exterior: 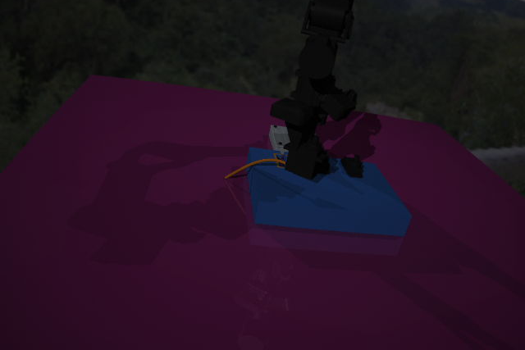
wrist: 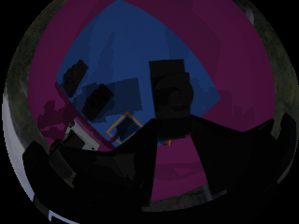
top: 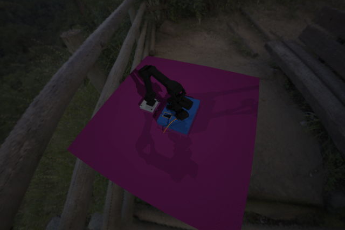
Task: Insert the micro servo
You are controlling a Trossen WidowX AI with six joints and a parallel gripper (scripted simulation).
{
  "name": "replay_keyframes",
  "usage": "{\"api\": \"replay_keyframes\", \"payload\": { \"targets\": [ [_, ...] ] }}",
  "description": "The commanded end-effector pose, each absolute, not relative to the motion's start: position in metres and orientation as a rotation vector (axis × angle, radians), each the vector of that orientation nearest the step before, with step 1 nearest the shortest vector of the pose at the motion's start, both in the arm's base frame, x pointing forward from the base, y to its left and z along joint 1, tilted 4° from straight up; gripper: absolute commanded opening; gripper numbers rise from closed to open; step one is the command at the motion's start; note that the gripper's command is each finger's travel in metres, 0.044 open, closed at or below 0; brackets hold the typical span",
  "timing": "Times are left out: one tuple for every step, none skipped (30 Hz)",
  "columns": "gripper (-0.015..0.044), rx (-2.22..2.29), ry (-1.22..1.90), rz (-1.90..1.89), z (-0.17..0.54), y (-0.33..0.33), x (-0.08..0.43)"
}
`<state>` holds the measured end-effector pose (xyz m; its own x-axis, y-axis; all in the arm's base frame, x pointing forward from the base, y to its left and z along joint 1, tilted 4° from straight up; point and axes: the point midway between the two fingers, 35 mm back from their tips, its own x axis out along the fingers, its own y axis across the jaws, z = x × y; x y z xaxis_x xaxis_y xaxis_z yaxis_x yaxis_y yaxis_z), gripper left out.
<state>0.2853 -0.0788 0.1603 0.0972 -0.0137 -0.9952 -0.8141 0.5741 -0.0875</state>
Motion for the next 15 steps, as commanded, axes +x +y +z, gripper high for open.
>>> {"api": "replay_keyframes", "payload": {
  "targets": [
    [0.0000, -0.784, 1.352, 0.694, 0.1611, -0.0816, 0.2815],
    [0.0000, -0.784, 1.352, 0.694, 0.1611, -0.0803, 0.2815],
    [0.0000, -0.784, 1.352, 0.694, 0.1611, -0.0787, 0.2815],
    [0.0000, -0.784, 1.352, 0.694, 0.1610, -0.0768, 0.2815],
    [0.0000, -0.784, 1.352, 0.694, 0.1610, -0.0750, 0.2815],
    [0.0000, -0.784, 1.351, 0.694, 0.1610, -0.0743, 0.2815],
    [0.0000, -0.779, 1.353, 0.690, 0.1610, -0.0743, 0.2815],
    [0.0000, -0.770, 1.356, 0.682, 0.1610, -0.0743, 0.2815],
    [0.0000, -0.757, 1.360, 0.670, 0.1610, -0.0744, 0.2815],
    [0.0000, -0.740, 1.365, 0.655, 0.1610, -0.0744, 0.2815],
    [0.0000, -0.718, 1.371, 0.635, 0.1610, -0.0744, 0.2815],
    [0.0000, -0.693, 1.378, 0.612, 0.1610, -0.0744, 0.2815],
    [0.0000, -0.666, 1.386, 0.588, 0.1610, -0.0744, 0.2815],
    [0.0000, -0.638, 1.393, 0.563, 0.1610, -0.0744, 0.2815],
    [0.0000, -0.611, 1.400, 0.538, 0.1610, -0.0744, 0.2815]
  ]
}}
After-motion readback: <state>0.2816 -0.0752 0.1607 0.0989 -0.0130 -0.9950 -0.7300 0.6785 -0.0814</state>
